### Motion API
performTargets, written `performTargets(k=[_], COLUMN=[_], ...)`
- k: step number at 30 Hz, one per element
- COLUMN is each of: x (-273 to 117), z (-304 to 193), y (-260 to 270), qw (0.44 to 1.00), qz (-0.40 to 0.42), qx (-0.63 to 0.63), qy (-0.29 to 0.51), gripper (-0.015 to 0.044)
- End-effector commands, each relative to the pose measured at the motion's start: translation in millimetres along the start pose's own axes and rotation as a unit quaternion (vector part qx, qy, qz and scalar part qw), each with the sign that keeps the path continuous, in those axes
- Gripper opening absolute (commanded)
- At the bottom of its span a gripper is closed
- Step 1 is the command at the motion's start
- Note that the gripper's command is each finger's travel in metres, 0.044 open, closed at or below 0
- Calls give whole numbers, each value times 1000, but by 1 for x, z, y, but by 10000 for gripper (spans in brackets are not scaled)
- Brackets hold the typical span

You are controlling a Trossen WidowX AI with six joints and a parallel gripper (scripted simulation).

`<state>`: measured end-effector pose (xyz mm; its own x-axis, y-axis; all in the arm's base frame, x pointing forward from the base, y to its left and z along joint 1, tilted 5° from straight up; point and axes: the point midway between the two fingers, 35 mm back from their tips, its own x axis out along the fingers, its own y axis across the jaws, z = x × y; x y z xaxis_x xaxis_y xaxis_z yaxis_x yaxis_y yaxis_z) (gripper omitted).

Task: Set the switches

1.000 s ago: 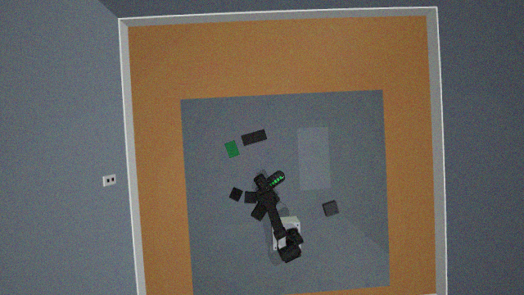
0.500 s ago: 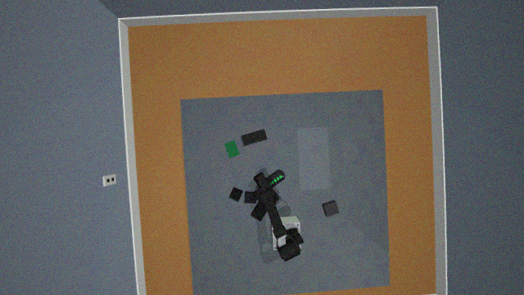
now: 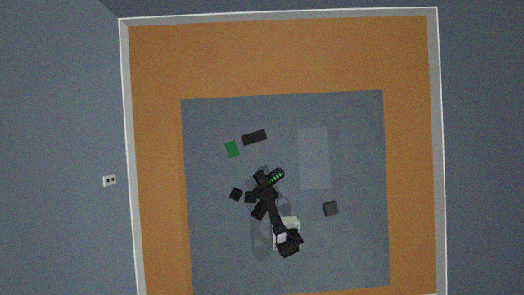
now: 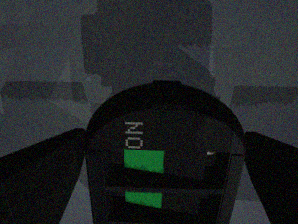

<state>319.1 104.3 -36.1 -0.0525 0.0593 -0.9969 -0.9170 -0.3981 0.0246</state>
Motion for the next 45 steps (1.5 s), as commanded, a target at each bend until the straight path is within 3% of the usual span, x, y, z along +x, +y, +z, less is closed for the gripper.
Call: performTargets(k=[1, 13, 17, 28, 30, 35, 45], x=[0, -3, -47, -49, -59, -125, -128], z=[0, 0, 0, 0, 0, 1, 1], y=[0, 0, -1, 0, -1, 1, 2], qw=[1000, 1000, 1000, 1000, 1000, 1000, 1000], qz=[0, 0, -5, -6, -6, -6, -6], qx=[0, 0, -2, -2, -2, 0, 0], qy=[0, 0, 2, 2, 2, 1, 1], gripper=[26, 341, 440, 440, 387, 256, 0])
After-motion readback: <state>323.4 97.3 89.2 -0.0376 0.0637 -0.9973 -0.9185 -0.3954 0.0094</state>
